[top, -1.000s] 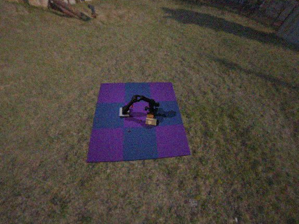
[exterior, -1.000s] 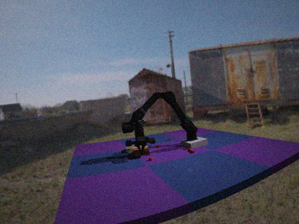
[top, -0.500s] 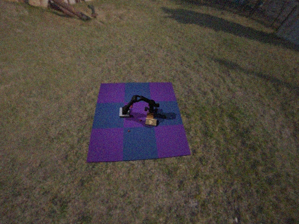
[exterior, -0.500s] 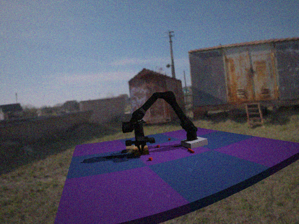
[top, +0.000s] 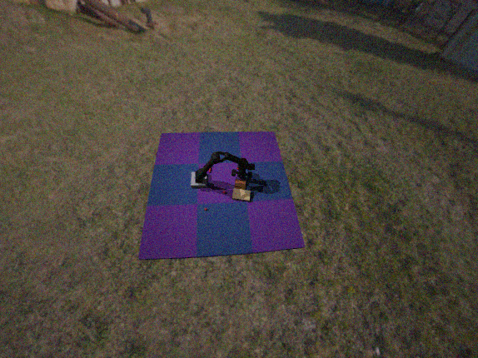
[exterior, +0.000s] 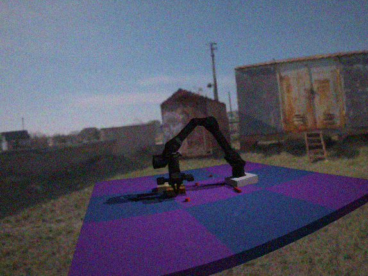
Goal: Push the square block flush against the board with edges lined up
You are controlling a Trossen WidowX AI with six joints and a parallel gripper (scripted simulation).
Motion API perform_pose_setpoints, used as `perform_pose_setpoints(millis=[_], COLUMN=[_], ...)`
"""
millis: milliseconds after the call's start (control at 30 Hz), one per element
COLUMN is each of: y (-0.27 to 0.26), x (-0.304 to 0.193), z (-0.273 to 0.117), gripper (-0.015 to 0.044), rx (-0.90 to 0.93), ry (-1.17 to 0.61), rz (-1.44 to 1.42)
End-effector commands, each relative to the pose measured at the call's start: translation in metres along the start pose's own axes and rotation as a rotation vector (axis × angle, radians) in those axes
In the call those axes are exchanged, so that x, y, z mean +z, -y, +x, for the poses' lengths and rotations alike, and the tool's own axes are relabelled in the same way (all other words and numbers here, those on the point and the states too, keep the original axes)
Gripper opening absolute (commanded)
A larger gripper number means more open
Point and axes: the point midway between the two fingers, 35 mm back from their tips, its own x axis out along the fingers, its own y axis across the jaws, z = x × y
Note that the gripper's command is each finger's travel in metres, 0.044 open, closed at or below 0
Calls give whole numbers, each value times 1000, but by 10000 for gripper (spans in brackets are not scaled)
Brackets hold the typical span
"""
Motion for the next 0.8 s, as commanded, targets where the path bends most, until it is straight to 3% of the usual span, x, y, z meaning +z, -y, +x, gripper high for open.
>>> perform_pose_setpoints(millis=[0,533,667,767], y=[2,0,0,-1], x=[8,25,26,26], z=[-2,-3,-53,-57], gripper=[0,0,0,0], rx=[-5,0,-5,-6], ry=[-3,2,-1,-1], rz=[3,0,3,3])
